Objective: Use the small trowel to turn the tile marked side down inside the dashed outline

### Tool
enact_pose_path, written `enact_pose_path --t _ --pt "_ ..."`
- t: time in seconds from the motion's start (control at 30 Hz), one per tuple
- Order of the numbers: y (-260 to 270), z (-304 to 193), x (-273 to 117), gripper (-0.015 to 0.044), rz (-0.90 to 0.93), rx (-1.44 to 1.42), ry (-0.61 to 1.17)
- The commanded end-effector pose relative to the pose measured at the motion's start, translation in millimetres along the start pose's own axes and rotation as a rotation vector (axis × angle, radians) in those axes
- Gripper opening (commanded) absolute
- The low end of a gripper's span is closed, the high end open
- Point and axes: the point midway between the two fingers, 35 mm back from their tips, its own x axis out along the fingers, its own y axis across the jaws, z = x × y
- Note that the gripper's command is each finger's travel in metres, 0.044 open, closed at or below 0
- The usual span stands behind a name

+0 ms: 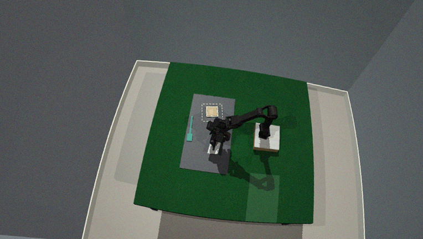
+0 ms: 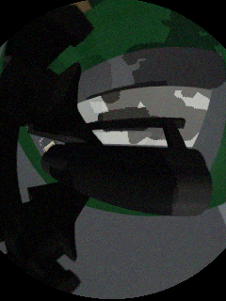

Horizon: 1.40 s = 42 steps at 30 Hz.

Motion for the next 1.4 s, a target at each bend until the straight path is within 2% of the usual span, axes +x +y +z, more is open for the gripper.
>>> enact_pose_path --t 0.0,0.67,1.37 --pt "-3.1 8.6 1.5 0.0 0.014 0.06 0.031" --pt "17.6 41.5 12.8 0.0 0.087 0.365 0.331" --pt "34.6 81.8 4.7 0.0 -0.096 0.563 0.616"
